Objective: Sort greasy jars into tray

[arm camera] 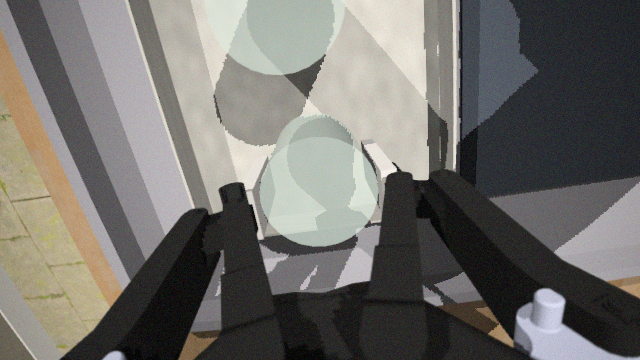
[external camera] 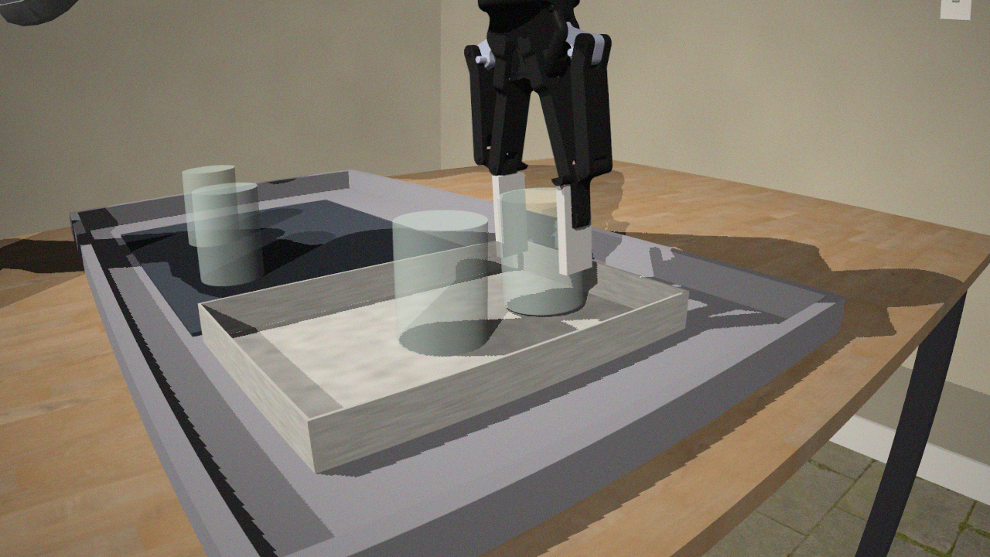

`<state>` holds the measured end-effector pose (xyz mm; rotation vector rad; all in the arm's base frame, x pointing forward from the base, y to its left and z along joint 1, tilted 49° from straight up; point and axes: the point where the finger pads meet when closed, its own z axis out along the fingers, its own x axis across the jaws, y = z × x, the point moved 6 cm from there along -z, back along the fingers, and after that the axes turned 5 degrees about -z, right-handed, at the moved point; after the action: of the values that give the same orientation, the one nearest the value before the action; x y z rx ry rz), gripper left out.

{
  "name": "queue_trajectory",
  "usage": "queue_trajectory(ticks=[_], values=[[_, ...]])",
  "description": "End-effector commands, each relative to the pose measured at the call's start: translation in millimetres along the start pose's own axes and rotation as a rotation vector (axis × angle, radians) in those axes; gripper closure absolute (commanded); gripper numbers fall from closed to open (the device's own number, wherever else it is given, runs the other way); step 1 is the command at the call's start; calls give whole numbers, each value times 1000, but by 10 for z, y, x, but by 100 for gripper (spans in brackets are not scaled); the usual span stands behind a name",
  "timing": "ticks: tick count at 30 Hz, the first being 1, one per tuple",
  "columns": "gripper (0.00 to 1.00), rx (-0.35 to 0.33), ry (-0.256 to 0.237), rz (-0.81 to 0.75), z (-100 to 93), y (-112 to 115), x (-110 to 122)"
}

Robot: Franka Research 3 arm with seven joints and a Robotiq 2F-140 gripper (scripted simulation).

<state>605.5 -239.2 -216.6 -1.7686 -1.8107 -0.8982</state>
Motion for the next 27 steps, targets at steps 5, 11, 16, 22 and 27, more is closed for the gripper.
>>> queue_trajectory(ticks=[5, 11, 16, 22, 27], values=[[100, 47, 48, 1, 1, 64, -66], [100, 47, 48, 1, 1, 64, -66], [0, 47, 48, 1, 1, 64, -66], [0, 47, 48, 1, 1, 64, -66], [0, 47, 48, 1, 1, 64, -66]])
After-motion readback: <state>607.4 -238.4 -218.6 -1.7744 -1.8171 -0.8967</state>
